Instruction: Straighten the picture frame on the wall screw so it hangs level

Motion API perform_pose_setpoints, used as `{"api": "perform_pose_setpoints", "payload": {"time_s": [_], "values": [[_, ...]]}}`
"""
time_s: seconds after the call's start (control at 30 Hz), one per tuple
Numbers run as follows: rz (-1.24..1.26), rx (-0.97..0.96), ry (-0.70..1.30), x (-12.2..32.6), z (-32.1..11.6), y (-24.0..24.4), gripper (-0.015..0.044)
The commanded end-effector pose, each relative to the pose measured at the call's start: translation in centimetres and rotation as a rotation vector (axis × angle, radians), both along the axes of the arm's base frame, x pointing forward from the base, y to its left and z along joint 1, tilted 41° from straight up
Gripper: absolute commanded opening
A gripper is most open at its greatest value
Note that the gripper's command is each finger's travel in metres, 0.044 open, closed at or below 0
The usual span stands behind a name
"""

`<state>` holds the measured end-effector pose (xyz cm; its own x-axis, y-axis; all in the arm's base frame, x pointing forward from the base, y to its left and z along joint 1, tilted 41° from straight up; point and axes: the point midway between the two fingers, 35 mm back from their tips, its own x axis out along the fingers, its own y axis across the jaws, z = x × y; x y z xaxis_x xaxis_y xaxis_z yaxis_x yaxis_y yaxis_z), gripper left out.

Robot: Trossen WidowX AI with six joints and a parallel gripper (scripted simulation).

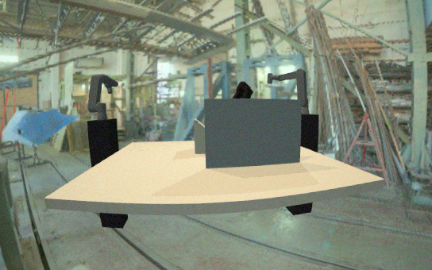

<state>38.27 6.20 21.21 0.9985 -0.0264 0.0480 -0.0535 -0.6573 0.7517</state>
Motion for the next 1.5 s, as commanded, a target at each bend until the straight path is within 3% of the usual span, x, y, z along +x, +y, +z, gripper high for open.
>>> {"api": "perform_pose_setpoints", "payload": {"time_s": [0.0,0.37,0.5,1.03,1.47], "values": [[-0.001,-0.023,0.001,-0.6,0.1,0.1,0.026],[-0.015,-0.339,0.017,-9.8,-0.4,0.4,0.026],[-0.011,-0.306,0.007,-9.6,0.3,0.7,0.026],[-0.014,-0.338,0.022,-19.4,2.7,-1.2,0.026],[-0.014,-0.34,0.023,-19.7,2.7,-1.5,0.026]]}}
